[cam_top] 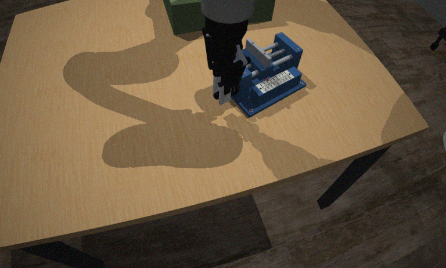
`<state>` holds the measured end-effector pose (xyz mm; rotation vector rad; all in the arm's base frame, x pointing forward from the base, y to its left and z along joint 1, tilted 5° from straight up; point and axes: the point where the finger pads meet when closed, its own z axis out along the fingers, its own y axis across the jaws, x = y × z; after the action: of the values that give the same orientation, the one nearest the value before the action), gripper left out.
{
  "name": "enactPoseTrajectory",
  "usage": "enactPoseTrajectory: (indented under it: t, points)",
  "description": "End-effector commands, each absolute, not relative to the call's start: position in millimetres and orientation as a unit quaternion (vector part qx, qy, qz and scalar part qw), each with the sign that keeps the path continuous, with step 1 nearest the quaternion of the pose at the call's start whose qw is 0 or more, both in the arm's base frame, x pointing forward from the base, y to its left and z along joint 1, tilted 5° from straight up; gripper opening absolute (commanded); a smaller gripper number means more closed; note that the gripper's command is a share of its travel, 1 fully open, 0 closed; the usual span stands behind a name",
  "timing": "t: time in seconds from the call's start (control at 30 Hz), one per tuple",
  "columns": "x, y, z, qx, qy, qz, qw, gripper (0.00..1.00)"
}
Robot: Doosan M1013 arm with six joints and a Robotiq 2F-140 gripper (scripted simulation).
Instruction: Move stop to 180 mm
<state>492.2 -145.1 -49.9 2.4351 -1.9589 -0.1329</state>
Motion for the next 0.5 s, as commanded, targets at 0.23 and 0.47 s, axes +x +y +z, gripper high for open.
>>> enactPoseTrajectory:
  t: [0.23,0.47]
  points:
    - [476,-147,-74,0.779,-0.626,-0.043,0.007,0.04]
    - [462,-150,-79,0.779,-0.626,-0.043,0.007,0.04]
